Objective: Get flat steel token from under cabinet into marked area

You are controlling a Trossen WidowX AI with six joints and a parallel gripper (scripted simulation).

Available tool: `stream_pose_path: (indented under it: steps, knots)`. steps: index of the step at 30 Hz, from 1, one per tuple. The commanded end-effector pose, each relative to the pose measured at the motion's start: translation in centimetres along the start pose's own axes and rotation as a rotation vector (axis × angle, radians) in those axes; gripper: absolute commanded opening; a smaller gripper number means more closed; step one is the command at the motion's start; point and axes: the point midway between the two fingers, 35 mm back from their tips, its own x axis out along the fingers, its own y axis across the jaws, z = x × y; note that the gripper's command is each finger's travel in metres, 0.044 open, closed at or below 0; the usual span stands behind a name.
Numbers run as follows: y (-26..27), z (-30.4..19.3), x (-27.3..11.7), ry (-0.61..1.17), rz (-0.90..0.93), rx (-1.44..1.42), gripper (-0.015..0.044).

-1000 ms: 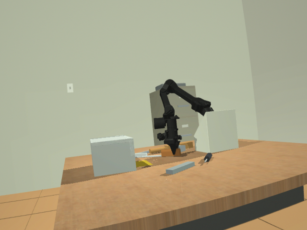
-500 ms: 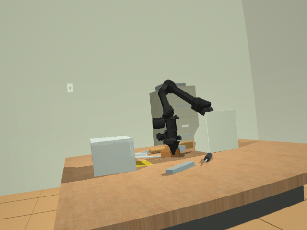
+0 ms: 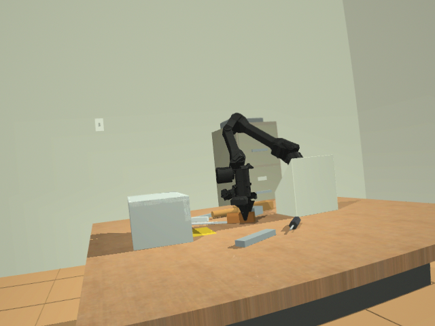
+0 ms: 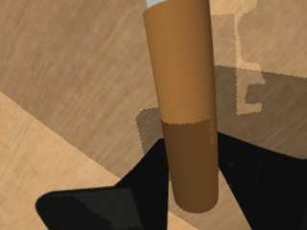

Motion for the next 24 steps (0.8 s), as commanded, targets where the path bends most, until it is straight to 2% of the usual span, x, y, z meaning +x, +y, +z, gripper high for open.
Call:
stream_pose_path:
  steps: [1, 24]
  knots:
    - [0.7, 0.0, -0.1, -0.002, 0.003, -0.001, 0.0000]
    - [2.9, -1.7, -0.1, -0.001, 0.005, 0.000, 0.0000]
